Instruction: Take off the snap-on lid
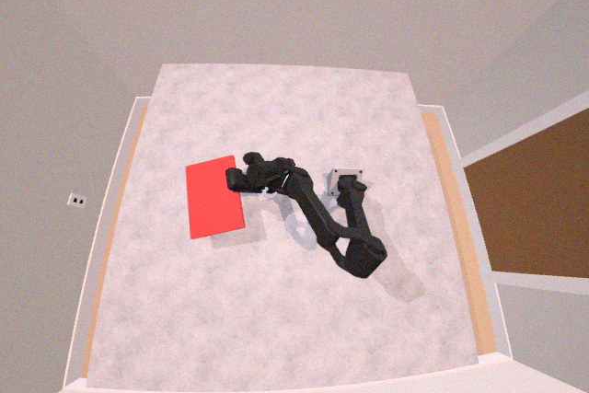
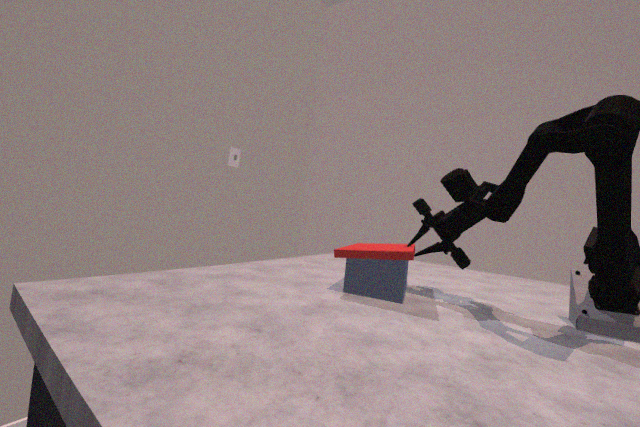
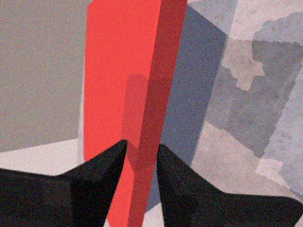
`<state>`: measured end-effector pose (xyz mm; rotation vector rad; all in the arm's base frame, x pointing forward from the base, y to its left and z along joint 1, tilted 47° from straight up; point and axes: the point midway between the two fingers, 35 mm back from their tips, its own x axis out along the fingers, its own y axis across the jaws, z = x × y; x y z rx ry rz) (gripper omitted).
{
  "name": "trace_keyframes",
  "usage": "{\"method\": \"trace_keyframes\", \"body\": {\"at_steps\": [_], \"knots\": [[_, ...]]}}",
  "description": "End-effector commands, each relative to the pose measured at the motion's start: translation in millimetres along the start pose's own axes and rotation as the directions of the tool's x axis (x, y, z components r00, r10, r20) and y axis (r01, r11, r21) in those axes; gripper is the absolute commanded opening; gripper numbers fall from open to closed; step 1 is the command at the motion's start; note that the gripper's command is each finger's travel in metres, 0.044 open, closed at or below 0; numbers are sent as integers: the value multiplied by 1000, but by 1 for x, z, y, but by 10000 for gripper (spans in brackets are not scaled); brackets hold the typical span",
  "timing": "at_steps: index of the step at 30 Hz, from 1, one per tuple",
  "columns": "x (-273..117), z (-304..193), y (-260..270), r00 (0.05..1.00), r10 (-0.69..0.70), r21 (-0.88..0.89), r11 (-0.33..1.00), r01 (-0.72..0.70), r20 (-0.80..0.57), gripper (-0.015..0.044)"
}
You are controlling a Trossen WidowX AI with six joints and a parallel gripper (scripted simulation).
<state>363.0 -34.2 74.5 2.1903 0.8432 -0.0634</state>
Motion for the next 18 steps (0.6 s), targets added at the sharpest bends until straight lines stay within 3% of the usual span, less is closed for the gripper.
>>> {"method": "trace_keyframes", "body": {"at_steps": [1,18], "knots": [[1,0,0,1000,0,2,1000,0,1,0],[2,0,1,1000,0,2,1000,0,1,0]]}}
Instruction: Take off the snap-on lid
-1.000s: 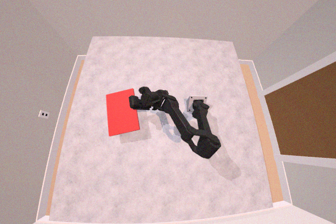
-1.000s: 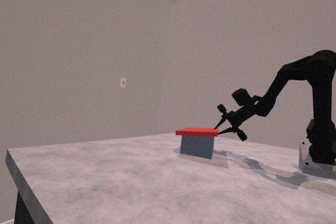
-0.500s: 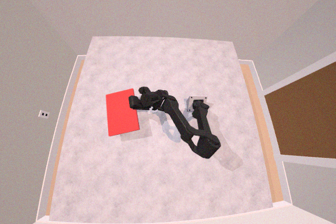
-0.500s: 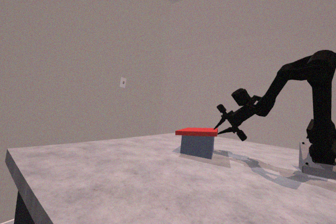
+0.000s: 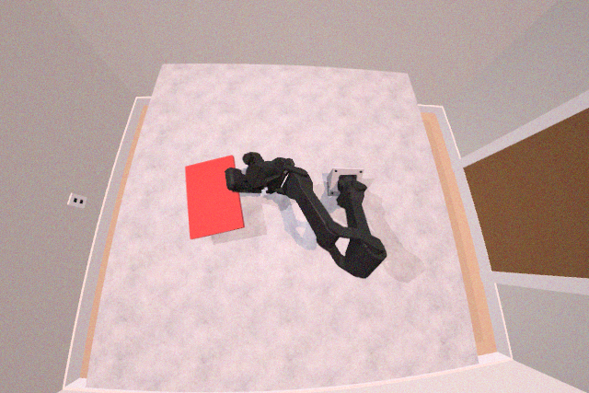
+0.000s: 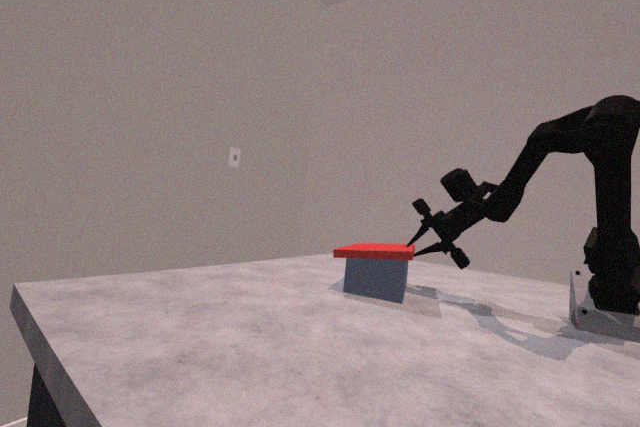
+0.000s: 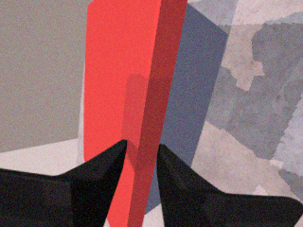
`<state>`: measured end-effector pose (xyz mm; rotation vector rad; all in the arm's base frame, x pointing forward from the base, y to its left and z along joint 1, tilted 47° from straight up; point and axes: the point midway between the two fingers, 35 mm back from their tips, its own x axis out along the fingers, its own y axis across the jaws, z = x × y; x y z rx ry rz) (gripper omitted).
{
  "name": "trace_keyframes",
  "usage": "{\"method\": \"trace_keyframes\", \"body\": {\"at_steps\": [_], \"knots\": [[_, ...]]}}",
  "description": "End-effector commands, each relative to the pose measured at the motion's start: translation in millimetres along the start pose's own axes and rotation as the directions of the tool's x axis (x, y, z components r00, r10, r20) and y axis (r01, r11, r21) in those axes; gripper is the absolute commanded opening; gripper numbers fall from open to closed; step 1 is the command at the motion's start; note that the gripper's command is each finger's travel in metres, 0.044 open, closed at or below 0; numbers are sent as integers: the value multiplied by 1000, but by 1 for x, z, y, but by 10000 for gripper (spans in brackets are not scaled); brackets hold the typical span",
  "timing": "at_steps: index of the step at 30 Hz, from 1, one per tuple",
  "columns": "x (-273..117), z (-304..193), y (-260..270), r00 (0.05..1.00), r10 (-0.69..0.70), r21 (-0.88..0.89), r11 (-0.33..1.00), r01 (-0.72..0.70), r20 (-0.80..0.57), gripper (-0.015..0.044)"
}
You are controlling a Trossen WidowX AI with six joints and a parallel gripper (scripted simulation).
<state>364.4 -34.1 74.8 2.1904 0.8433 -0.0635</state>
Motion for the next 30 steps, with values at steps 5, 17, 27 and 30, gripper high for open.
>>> {"method": "trace_keyframes", "body": {"at_steps": [5,17,27,30], "knots": [[1,0,0,1000,0,2,1000,0,1,0],[-7,0,10,1000,1,3,1000,-1,4,0],[-14,0,22,1000,1,2,1000,-1,4,0],[-15,0,25,1000,1,2,1000,-1,5,0]]}}
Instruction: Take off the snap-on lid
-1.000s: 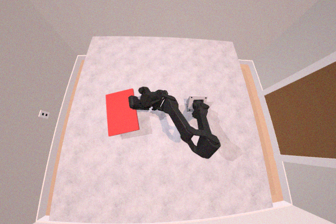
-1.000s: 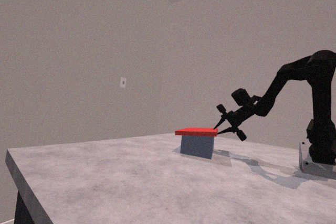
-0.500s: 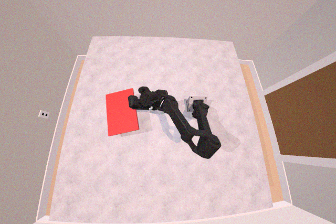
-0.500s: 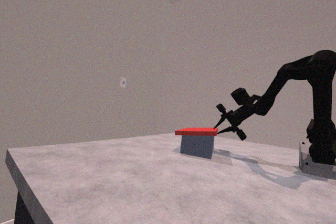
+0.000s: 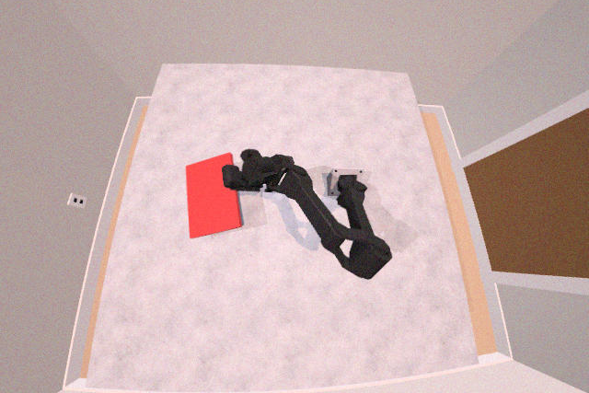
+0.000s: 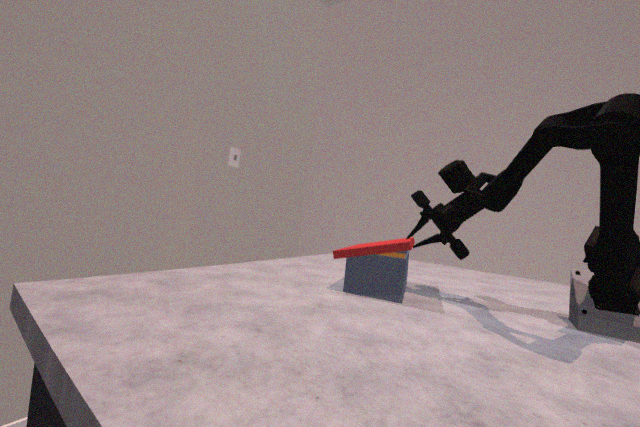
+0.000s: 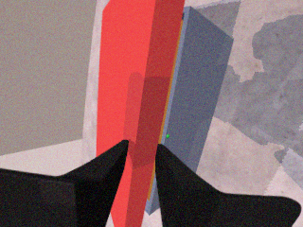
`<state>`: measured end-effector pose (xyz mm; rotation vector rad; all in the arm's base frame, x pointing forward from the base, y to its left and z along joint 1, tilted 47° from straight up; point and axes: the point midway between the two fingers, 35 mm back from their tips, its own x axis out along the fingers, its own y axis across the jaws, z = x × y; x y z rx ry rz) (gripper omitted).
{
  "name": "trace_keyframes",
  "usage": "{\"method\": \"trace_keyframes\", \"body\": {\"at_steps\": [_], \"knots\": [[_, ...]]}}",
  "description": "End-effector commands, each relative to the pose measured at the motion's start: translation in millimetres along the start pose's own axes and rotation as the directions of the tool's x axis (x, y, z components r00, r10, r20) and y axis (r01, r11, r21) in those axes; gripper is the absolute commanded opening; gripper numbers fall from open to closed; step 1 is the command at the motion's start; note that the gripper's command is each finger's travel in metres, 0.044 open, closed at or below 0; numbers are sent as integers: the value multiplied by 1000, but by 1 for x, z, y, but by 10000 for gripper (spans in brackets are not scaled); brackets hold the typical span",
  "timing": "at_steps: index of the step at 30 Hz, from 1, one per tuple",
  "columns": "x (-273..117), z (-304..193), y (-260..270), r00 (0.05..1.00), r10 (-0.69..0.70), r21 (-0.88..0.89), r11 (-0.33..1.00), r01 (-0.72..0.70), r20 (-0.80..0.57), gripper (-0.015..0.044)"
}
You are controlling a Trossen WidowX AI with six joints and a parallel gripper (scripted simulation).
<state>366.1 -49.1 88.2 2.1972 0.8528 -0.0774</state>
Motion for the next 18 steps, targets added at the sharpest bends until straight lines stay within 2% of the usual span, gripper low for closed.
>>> {"method": "trace_keyframes", "body": {"at_steps": [1,18], "knots": [[-5,-1,9,1000,10,-10,1000,-10,1,0],[-12,-1,32,1000,10,-10,1000,-10,1,0]]}}
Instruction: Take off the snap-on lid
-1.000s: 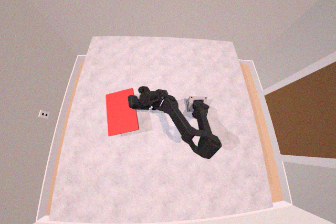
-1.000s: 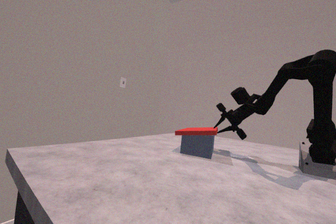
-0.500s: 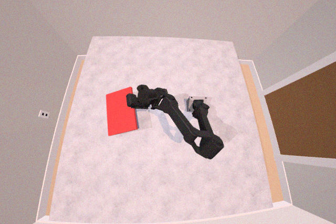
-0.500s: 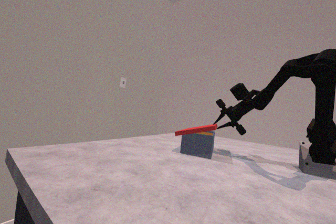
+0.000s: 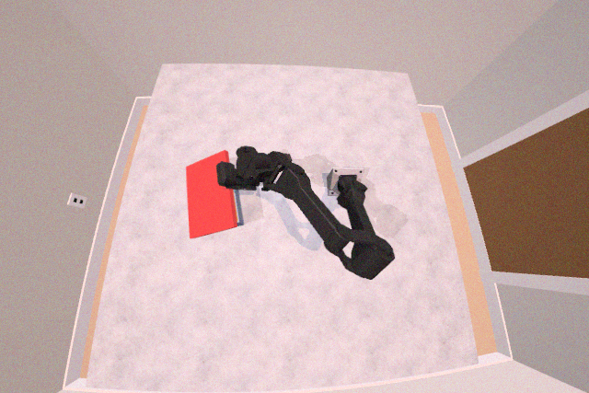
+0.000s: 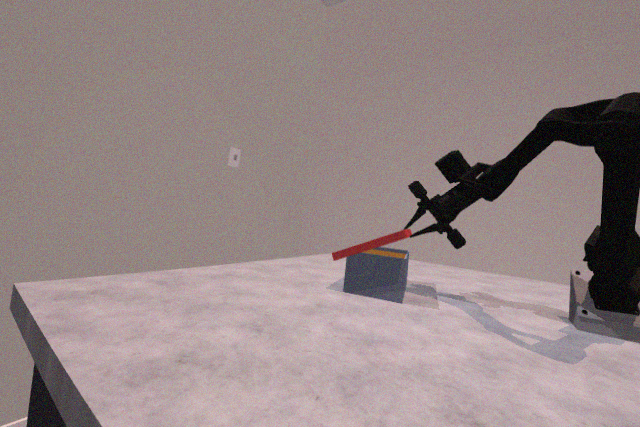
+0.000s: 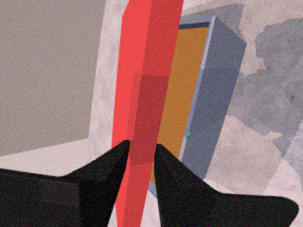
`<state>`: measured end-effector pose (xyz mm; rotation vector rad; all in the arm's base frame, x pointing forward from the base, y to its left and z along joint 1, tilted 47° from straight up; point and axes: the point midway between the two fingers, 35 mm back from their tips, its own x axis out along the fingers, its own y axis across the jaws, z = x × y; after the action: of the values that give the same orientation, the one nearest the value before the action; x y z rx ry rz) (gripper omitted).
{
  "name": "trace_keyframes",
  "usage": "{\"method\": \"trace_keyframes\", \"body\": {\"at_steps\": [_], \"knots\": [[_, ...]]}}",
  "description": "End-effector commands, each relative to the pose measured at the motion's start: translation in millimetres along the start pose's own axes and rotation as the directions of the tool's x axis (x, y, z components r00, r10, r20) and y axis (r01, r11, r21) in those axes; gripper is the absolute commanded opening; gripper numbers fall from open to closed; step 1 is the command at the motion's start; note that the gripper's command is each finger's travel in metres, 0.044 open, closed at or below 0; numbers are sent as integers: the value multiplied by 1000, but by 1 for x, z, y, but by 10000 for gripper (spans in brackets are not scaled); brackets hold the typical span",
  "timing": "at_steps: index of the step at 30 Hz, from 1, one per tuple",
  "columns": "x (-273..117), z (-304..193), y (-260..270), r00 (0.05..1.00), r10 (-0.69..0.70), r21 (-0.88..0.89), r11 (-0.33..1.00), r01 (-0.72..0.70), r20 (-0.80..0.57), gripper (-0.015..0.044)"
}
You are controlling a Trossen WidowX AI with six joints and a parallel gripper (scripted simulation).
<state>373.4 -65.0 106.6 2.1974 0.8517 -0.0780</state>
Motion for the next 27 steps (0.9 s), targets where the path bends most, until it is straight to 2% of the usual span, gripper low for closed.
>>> {"method": "trace_keyframes", "body": {"at_steps": [1,27], "knots": [[-4,-1,10,1000,9,-11,1000,-9,0,0],[-12,-1,48,1000,9,-11,1000,-9,1,0]]}}
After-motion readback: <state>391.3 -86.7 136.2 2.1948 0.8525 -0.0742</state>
